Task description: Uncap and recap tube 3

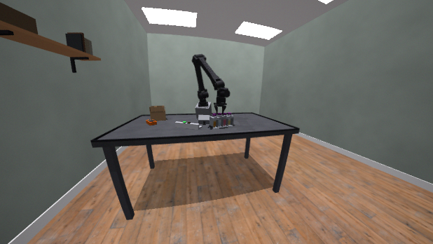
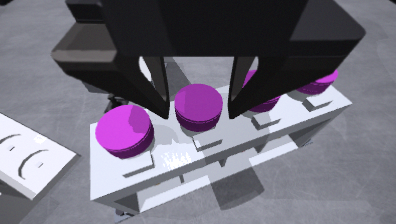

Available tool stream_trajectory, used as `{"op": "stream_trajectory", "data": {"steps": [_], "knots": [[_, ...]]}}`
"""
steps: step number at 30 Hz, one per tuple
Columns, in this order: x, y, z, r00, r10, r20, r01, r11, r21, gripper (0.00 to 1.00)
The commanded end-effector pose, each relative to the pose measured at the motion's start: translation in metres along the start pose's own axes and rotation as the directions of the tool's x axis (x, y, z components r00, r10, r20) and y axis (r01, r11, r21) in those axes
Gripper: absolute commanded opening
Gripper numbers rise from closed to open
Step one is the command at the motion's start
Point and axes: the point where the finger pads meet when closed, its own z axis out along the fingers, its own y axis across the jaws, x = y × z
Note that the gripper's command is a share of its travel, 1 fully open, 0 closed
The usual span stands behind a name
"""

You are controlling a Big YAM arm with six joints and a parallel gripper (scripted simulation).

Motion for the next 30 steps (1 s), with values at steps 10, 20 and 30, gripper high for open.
{"op": "stream_trajectory", "data": {"steps": [10, 20, 30], "knots": [[-0.0033, -0.0056, 0.001, 0.934, -0.356, 0.013, 0.356, 0.934, 0.004, 0.49], [-0.0035, -0.0055, 0.0, 0.775, -0.631, 0.015, 0.631, 0.776, 0.007, 0.49], [-0.0097, 0.001, -0.0059, 0.733, -0.68, 0.023, 0.68, 0.733, 0.011, 0.0]]}}
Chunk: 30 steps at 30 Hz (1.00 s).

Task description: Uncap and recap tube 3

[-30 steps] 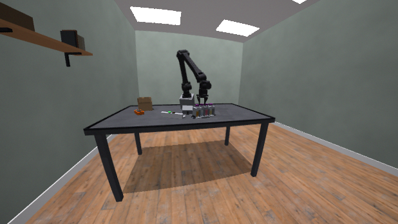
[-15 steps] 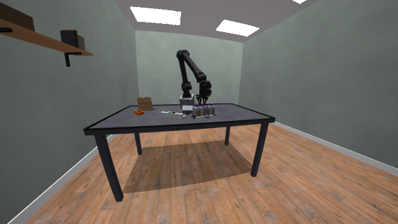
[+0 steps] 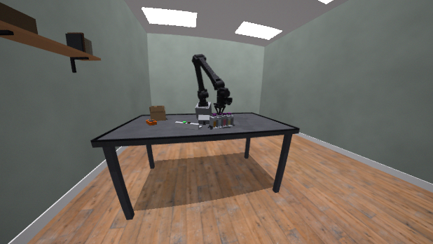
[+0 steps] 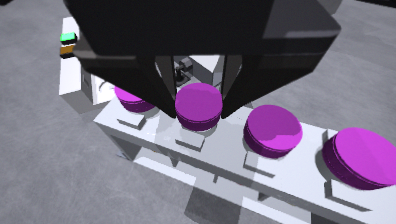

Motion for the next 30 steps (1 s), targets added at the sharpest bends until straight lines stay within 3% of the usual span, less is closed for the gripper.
{"op": "stream_trajectory", "data": {"steps": [1, 13, 14, 22, 24, 30], "knots": [[-0.0081, -0.0054, -0.0059, 1.0, -0.018, 0.024, 0.017, 1.0, 0.008, 0.0], [-0.0081, -0.0054, -0.0059, 1.0, -0.018, 0.024, 0.017, 1.0, 0.008, 0.0], [0.0008, -0.0067, -0.0024, 0.999, 0.039, 0.021, -0.039, 0.999, 0.008, 0.0], [0.0015, -0.0064, -0.0002, 0.954, 0.3, 0.018, -0.3, 0.954, 0.004, 0.0], [0.0015, -0.0064, -0.0002, 0.954, 0.3, 0.018, -0.3, 0.954, 0.004, 0.0], [0.0018, -0.0059, 0.0014, 0.876, 0.482, 0.014, -0.482, 0.876, 0.0, 0.0]]}}
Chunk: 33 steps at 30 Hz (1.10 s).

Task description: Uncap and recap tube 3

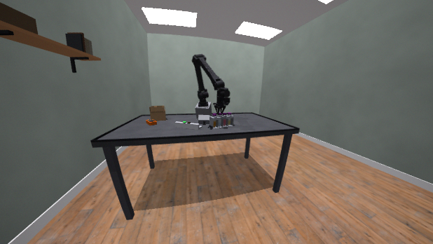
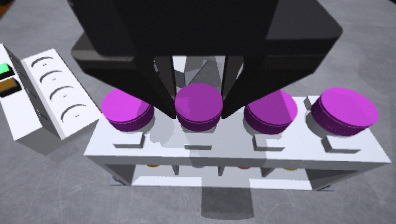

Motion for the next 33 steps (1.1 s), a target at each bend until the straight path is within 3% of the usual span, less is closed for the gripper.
{"op": "stream_trajectory", "data": {"steps": [1, 9, 15, 16, 28, 29, 33], "knots": [[-0.0002, -0.0062, 0.0017, 0.981, 0.192, 0.014, -0.192, 0.981, 0.002, 0.0], [0.0005, -0.0058, 0.0038, 0.903, 0.43, 0.01, -0.43, 0.903, 0.0, 0.0], [-0.0094, -0.0025, -0.0047, 0.911, 0.412, 0.024, -0.412, 0.911, -0.01, 0.0], [-0.0094, -0.0025, -0.0047, 0.911, 0.412, 0.024, -0.412, 0.911, -0.01, 0.49], [-0.0094, -0.0025, -0.0047, 0.911, 0.412, 0.024, -0.412, 0.911, -0.01, 0.49], [-0.0004, -0.0061, 0.0011, 0.927, 0.374, 0.015, -0.374, 0.927, -0.002, 0.49], [-0.0014, -0.0059, -0.0019, 0.975, 0.222, 0.022, -0.222, 0.975, -0.002, 0.49]]}}
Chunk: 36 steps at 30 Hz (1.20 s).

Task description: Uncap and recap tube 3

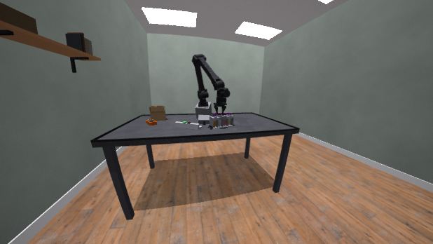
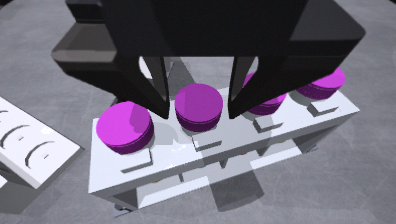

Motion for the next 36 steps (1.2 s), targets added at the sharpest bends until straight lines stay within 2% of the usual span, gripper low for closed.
{"op": "stream_trajectory", "data": {"steps": [1, 5, 10, 12, 17, 23, 24, 36], "knots": [[-0.0034, -0.0048, -0.0022, 0.989, -0.143, 0.022, 0.143, 0.99, -0.002, 0.49], [-0.0033, -0.0046, -0.0023, 0.954, -0.299, 0.022, 0.299, 0.954, 0.001, 0.49], [-0.0033, -0.0047, -0.0022, 0.876, -0.482, 0.021, 0.482, 0.876, 0.004, 0.49], [-0.0033, -0.0047, -0.0022, 0.876, -0.482, 0.021, 0.482, 0.876, 0.004, 0.49], [-0.0031, -0.0029, -0.0036, 0.77, -0.638, 0.024, 0.638, 0.77, 0.008, 0.49], [-0.0021, -0.0011, -0.0035, 0.767, -0.641, 0.024, 0.641, 0.767, 0.008, 0.49], [-0.009, 0.0015, -0.006, 0.772, -0.635, 0.024, 0.635, 0.772, 0.009, 0.0], [-0.009, 0.0015, -0.006, 0.772, -0.635, 0.024, 0.635, 0.772, 0.009, 0.0]]}}
